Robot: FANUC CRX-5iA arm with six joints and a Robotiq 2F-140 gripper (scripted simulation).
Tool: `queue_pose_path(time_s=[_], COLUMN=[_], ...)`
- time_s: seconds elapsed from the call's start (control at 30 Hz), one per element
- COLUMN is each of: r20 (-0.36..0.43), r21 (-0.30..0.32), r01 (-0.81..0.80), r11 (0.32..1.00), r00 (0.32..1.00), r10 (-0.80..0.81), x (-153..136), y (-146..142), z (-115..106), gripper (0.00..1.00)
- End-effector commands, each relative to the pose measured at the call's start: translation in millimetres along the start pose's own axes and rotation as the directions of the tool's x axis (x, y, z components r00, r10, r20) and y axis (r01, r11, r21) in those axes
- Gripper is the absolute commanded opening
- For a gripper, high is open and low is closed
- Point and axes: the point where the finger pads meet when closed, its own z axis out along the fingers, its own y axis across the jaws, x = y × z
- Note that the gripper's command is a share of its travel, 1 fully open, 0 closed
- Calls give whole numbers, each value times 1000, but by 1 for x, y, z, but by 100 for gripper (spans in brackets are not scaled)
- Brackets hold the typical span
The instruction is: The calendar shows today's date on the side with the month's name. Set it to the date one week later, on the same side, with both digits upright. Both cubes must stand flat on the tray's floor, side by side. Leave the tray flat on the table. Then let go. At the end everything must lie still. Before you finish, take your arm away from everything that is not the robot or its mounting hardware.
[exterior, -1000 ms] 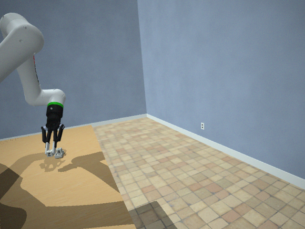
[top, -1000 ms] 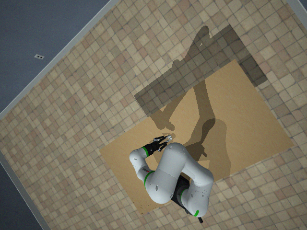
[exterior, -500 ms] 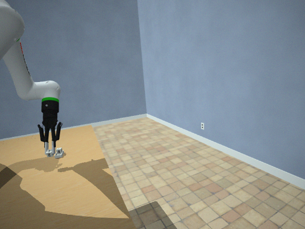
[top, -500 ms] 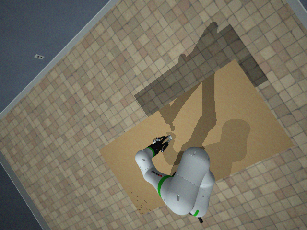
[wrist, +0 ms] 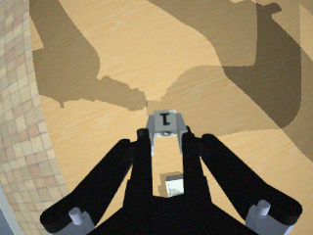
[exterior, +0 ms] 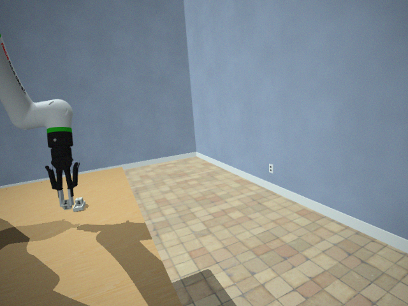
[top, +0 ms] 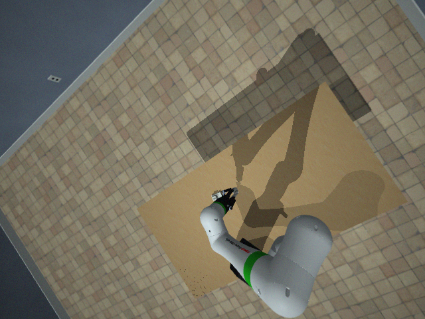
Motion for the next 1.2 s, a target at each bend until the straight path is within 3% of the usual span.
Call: queue_pose_path(time_s=[0.0,0.3,0.6,0.77,0.93,1.17], r20=[19,256,278,377,483,502], r21=[-3,-1,-7,-27,-8,0], r01=[0,0,3,14,5,0], r11=[1000,1000,1000,1000,1000,1000], r00=[1000,967,961,926,876,865], r10=[0,0,-1,-2,0,0], x=[0,4,8,8,10,14], y=[0,0,1,6,2,0], z=[1,1,2,5,3,4], gripper=[16,16,16,16,16,16])
